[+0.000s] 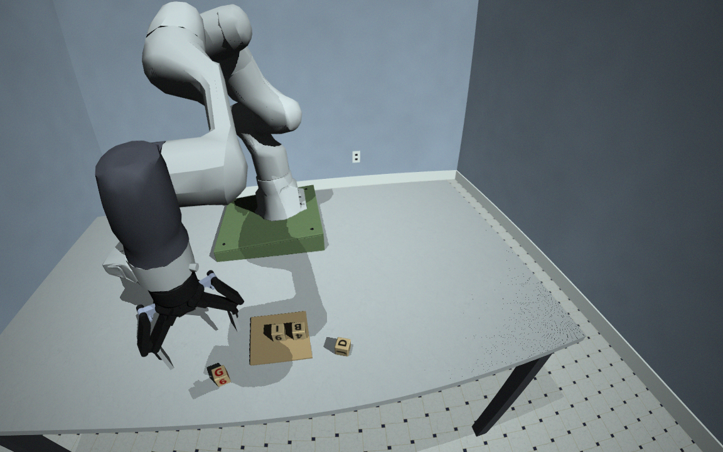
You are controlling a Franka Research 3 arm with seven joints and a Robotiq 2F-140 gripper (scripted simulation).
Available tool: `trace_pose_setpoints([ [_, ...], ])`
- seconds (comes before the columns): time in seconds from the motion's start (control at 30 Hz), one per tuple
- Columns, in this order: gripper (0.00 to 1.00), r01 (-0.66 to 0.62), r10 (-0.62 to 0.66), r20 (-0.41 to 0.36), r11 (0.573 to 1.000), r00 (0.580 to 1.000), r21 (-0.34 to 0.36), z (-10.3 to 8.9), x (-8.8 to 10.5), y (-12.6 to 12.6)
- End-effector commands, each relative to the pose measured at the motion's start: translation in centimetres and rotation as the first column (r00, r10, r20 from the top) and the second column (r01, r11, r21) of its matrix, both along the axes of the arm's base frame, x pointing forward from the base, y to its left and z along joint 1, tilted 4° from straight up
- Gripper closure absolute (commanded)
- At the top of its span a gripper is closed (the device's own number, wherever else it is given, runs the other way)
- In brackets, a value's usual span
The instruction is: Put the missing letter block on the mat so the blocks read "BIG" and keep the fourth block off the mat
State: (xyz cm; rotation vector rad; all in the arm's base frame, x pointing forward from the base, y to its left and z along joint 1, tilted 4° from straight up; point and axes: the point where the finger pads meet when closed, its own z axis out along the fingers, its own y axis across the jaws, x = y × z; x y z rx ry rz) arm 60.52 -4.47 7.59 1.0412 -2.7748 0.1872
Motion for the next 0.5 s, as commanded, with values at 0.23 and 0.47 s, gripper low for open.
trace_pose_setpoints([
  [0.23,0.0,0.186,-0.196,0.123,0.978,0.973,0.092,2.4,0.9,0.3],
  [0.47,0.0,0.191,-0.202,0.126,0.977,0.971,0.094,2.5,0.9,0.3],
])
